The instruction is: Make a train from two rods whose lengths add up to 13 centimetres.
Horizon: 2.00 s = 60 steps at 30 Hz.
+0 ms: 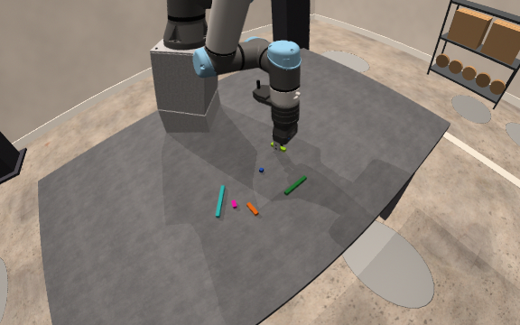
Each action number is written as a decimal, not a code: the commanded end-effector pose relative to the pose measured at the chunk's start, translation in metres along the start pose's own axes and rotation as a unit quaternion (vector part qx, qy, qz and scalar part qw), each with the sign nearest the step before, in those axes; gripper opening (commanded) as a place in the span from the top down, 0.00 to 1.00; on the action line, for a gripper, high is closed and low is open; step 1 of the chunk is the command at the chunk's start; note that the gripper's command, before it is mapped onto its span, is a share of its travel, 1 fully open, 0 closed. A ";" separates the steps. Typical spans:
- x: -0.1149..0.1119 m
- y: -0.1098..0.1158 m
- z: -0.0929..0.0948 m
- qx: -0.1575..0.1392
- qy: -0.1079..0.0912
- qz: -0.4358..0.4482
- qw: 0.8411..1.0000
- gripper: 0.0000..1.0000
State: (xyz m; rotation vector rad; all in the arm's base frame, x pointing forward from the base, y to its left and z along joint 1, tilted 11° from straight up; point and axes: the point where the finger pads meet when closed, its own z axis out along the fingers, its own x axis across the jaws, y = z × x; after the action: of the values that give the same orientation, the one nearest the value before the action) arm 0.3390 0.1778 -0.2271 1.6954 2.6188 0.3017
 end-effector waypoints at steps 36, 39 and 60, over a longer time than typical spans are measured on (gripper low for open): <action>0.000 0.001 0.000 -0.001 0.000 0.000 1.000 0.76; 0.000 0.001 0.002 -0.001 0.000 0.000 1.000 0.76; 0.000 0.001 0.012 -0.001 0.000 0.000 1.000 0.76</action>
State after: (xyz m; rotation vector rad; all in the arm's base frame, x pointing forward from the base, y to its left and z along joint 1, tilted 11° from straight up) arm 0.3405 0.1802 -0.2388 1.6953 2.6190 0.3016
